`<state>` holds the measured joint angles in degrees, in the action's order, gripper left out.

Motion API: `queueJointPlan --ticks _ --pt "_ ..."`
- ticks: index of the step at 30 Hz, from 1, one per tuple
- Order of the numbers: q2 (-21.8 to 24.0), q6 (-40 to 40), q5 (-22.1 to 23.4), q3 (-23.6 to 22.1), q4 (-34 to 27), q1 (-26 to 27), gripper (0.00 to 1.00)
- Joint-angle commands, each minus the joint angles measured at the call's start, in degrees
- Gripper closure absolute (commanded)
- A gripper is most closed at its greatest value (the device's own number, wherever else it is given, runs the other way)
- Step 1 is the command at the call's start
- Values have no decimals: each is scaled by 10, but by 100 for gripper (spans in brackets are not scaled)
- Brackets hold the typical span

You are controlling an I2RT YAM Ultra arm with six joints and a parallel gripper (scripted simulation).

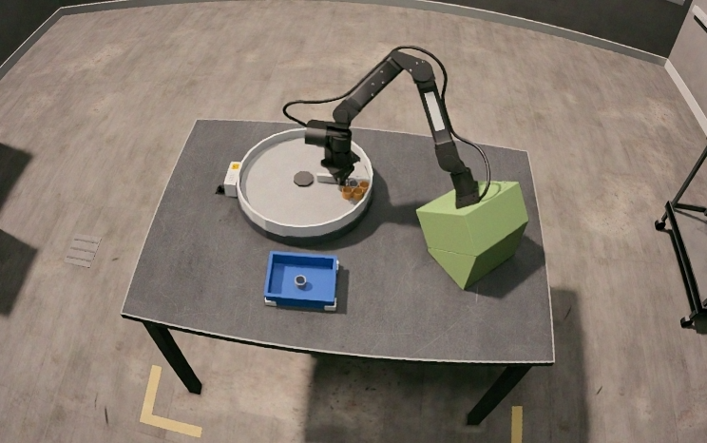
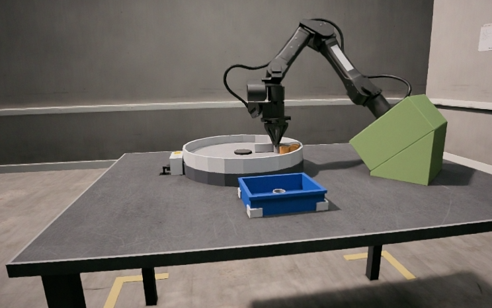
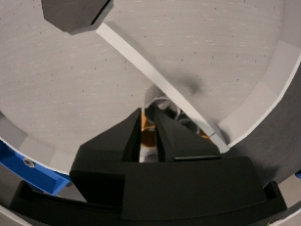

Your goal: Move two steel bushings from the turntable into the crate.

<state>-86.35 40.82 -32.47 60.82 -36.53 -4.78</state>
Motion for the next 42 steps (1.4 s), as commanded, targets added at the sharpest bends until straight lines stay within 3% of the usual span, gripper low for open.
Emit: queueJointPlan --ticks 1,37,42 --pt "15 5 -6 -13 -9 -11 87" --pt "7 5 -7 -1 -7 -12 87" --pt "-9 -6 0 -16 13 -6 87"
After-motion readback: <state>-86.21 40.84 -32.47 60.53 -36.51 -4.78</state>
